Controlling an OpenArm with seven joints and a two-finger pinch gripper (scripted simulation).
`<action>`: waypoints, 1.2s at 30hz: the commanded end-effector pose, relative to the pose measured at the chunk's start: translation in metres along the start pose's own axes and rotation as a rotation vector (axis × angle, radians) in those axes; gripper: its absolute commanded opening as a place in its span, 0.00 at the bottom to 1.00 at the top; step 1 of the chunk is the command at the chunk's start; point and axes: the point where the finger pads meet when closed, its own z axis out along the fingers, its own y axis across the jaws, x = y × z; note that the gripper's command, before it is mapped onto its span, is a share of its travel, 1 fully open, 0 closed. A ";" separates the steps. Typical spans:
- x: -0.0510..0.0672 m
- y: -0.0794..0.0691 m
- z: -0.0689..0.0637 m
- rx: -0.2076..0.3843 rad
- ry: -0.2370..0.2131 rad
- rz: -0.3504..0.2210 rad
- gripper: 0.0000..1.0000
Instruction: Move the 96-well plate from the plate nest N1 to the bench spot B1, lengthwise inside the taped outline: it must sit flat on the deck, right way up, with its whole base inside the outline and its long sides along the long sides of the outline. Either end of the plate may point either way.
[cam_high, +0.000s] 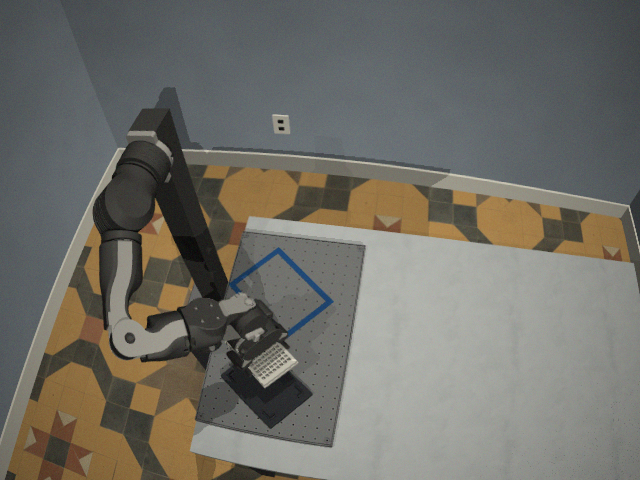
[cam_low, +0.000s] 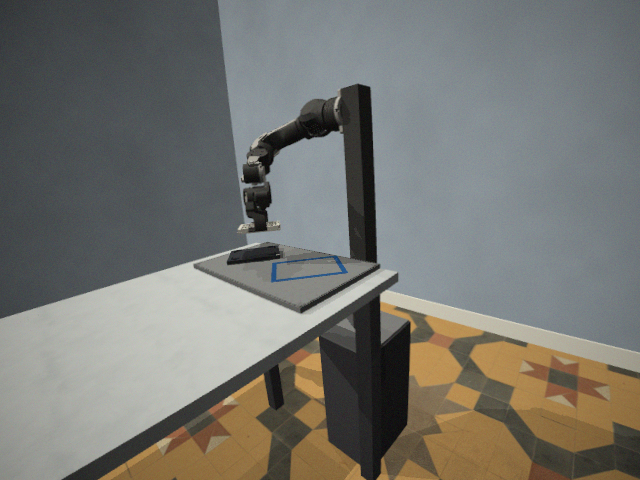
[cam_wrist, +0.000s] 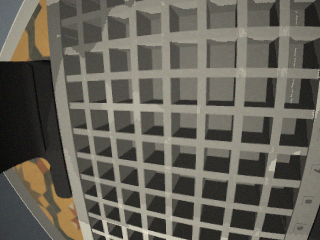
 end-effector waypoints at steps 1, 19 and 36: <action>0.009 0.011 0.000 -0.004 0.002 -0.002 0.00; 0.042 0.047 0.002 -0.004 0.002 -0.002 0.00; 0.070 0.077 0.004 -0.004 0.003 -0.002 0.00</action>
